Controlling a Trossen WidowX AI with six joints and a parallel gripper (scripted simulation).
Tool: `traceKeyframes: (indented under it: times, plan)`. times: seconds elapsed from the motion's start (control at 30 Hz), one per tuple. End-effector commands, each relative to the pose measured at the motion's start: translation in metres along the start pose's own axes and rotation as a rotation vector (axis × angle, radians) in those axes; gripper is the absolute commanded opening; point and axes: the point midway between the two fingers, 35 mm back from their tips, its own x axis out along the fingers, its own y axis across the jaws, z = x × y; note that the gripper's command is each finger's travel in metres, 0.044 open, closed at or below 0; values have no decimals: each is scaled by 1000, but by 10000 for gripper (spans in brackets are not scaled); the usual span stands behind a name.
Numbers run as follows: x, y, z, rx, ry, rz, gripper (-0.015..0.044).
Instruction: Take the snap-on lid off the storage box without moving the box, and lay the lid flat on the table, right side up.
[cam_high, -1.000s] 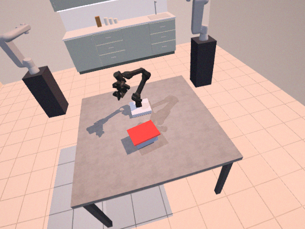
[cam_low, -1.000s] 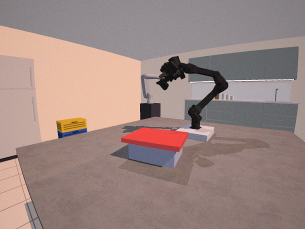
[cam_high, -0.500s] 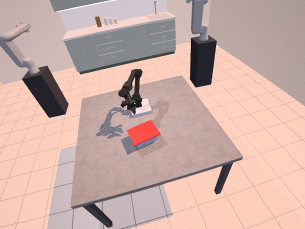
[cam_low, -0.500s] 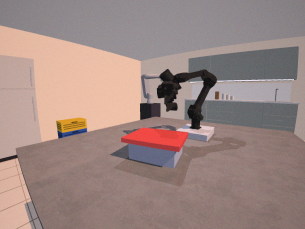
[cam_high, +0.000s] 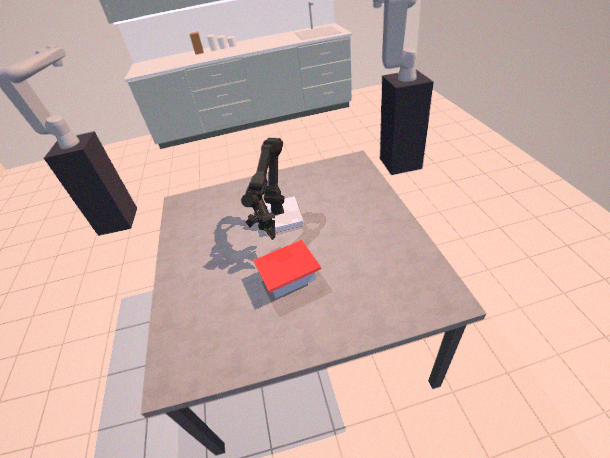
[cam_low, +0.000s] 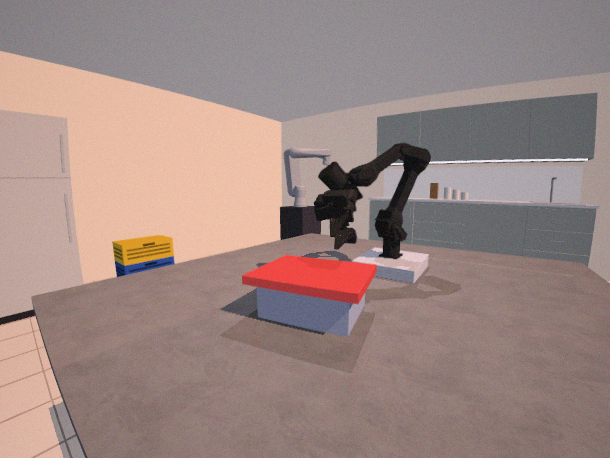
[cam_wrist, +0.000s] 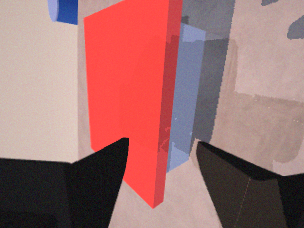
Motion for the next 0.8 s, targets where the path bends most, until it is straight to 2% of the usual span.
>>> traceKeyframes:
  times: [0.0, 0.77]
  plan:
    - [3, -1, 1, -6, -11, 16, 235]
    - [39, 1, 5, -7, -10, 15, 235]
